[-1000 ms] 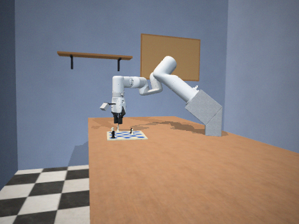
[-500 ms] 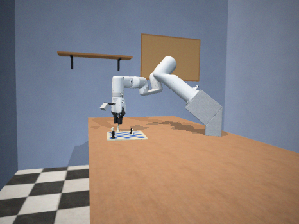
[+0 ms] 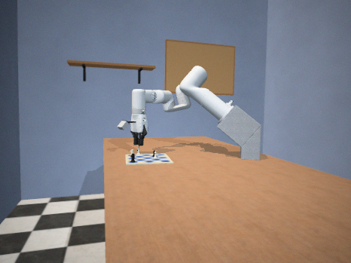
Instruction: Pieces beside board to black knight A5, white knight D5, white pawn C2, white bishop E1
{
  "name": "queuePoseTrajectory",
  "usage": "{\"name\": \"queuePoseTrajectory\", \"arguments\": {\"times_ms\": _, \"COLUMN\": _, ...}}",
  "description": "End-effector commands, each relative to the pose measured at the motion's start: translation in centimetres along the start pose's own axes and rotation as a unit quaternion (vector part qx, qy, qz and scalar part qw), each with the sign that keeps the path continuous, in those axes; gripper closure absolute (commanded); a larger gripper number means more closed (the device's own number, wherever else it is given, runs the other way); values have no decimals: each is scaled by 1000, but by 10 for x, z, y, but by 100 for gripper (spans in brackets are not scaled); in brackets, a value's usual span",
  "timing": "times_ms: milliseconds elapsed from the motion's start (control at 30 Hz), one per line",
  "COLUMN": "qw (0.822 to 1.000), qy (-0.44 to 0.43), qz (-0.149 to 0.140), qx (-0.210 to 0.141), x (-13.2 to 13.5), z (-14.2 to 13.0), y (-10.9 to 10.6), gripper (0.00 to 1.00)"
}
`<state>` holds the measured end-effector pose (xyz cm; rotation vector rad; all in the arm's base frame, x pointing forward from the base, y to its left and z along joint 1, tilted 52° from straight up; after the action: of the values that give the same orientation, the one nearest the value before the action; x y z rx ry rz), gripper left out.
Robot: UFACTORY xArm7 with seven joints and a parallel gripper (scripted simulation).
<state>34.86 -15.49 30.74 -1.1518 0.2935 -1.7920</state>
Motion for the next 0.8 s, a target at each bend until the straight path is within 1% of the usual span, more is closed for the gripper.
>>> {"name": "queuePoseTrajectory", "arguments": {"times_ms": 0, "qw": 1000, "qy": 0, "qz": -1, "qx": 1, "x": 0, "z": 0, "y": -1, "gripper": 63}}
{"name": "queuePoseTrajectory", "arguments": {"times_ms": 500, "qw": 1000, "qy": 0, "qz": -1, "qx": 1, "x": 0, "z": 0, "y": 0, "gripper": 63}}
{"name": "queuePoseTrajectory", "arguments": {"times_ms": 767, "qw": 1000, "qy": 0, "qz": -1, "qx": 1, "x": 0, "z": 0, "y": 7, "gripper": 63}}
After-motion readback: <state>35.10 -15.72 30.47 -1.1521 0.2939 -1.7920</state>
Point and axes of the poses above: the point where the finger pads meet when closed, its own y axis out along the fingers, its own x axis across the jaws, z = x × y, the point moved 6 cm from there along -y, back along the fingers, and after that the axes turned 12 degrees about y, right-handed, at the moved point
